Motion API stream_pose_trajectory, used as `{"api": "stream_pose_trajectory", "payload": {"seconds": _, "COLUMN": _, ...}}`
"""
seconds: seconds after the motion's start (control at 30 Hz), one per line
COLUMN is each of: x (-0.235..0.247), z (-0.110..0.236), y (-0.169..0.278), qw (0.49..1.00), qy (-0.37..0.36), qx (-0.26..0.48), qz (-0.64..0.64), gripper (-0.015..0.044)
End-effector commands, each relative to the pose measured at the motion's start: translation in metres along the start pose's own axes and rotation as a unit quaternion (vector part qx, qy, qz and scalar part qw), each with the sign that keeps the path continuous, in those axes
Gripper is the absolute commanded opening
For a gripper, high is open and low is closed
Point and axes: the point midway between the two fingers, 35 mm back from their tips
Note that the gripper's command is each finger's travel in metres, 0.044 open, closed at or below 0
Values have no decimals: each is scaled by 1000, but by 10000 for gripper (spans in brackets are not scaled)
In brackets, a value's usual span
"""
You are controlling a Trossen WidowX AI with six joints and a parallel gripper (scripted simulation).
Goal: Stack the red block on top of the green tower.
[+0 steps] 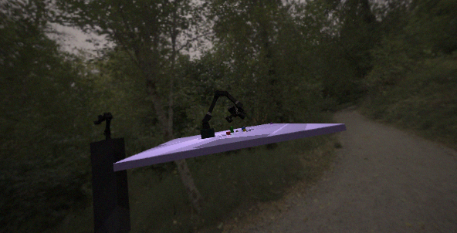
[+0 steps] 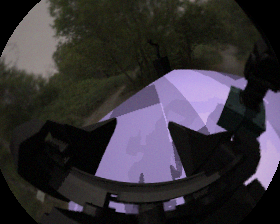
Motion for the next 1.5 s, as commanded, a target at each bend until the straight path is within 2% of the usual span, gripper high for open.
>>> {"api": "stream_pose_trajectory", "payload": {"seconds": 0.0, "x": 0, "z": 0, "y": 0, "qw": 1000, "qy": 2, "qx": 0, "qz": 3, "gripper": 426}}
{"api": "stream_pose_trajectory", "payload": {"seconds": 0.03, "x": -1, "z": -1, "y": -1, "qw": 1000, "qy": 6, "qx": 0, "qz": 13, "gripper": 440}}
{"api": "stream_pose_trajectory", "payload": {"seconds": 0.33, "x": -16, "z": -14, "y": -12, "qw": 979, "qy": 82, "qx": 25, "qz": 183, "gripper": 440}}
{"api": "stream_pose_trajectory", "payload": {"seconds": 0.67, "x": -34, "z": -23, "y": -22, "qw": 916, "qy": 145, "qx": 95, "qz": 363, "gripper": 440}}
{"api": "stream_pose_trajectory", "payload": {"seconds": 1.07, "x": -53, "z": -28, "y": -28, "qw": 791, "qy": 165, "qx": 218, "qz": 548, "gripper": 440}}
{"api": "stream_pose_trajectory", "payload": {"seconds": 1.47, "x": -68, "z": -28, "y": -30, "qw": 628, "qy": 109, "qx": 348, "qz": 688, "gripper": 440}}
Point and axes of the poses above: the point midway between the two fingers, 35 mm back from their tips, its own z axis back along the fingers, its own x axis across the jaws, y = z × x, and after that the axes turned 11 degrees about -z, right-handed
